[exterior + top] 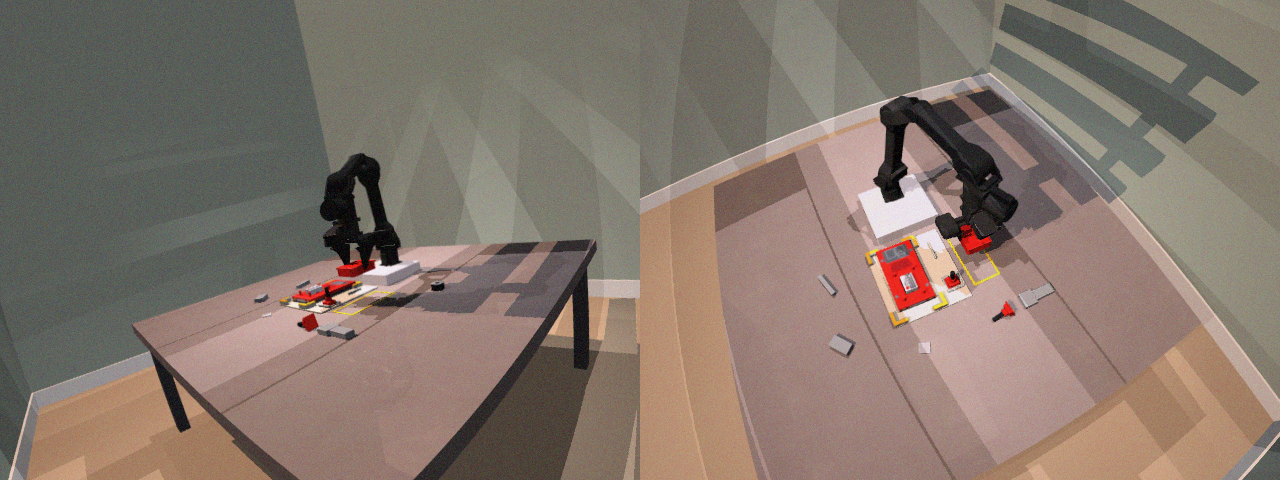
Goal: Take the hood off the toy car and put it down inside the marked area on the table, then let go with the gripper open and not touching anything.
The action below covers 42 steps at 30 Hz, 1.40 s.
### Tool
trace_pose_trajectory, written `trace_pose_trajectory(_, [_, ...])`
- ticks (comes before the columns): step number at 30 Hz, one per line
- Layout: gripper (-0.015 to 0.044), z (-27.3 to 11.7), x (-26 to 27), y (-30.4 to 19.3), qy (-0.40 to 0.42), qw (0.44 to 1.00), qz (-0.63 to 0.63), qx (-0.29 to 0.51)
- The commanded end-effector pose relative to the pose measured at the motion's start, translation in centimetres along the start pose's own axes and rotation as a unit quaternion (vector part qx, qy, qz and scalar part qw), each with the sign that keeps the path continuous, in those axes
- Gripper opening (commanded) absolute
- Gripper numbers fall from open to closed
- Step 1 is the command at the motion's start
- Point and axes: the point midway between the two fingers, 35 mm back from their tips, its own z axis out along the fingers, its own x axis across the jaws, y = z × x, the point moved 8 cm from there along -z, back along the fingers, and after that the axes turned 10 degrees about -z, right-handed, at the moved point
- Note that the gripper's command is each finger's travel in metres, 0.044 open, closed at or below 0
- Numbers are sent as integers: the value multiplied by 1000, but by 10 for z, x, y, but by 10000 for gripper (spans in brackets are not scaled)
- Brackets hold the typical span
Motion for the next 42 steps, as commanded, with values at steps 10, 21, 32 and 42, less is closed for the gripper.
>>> trace_pose_trajectory(10, [0, 4, 6, -1, 3, 1000, 5, -1])
trace_pose_trajectory(21, [0, 13, 6, 0, 3, 1000, 5, -1])
trace_pose_trajectory(32, [0, 23, 6, 1, 3, 1000, 5, -1])
trace_pose_trajectory(42, [0, 31, 7, 1, 3, 1000, 5, -1])
